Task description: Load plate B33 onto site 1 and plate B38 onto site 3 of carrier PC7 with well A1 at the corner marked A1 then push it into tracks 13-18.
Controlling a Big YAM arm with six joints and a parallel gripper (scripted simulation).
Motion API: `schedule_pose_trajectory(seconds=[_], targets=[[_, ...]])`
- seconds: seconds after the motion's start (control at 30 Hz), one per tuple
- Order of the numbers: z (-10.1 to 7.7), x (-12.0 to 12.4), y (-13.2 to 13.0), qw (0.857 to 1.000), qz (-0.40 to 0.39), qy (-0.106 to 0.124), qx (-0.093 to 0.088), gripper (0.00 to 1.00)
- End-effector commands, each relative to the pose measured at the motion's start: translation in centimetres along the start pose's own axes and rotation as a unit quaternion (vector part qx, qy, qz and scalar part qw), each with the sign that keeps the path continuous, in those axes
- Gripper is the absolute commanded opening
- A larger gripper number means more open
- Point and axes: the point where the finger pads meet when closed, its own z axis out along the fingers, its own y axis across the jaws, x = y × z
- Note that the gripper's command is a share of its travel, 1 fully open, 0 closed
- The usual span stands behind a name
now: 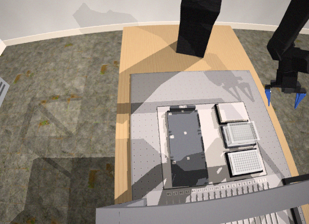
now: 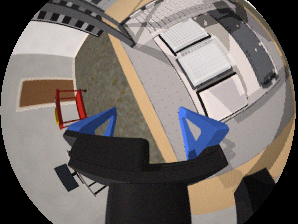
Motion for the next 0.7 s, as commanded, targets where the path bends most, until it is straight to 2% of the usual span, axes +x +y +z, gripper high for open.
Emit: schedule_pose_trajectory(seconds=[0.0, 0.53, 0.57, 0.6, 0.67], targets=[[-0.1, -0.1, 0.3, 1.0, 0.001, -0.001, -0.003, 1.0], [-0.1, -0.1, 0.3, 1.0, 0.001, -0.001, -0.003, 1.0], [0.4, -2.3, 0.6, 1.0, -0.01, -0.006, 0.002, 1.0], [0.6, -2.9, 0.4, 1.0, -0.023, -0.002, 0.008, 1.0], [0.7, -3.4, 0.2, 1.0, -0.023, -0.002, 0.008, 1.0]])
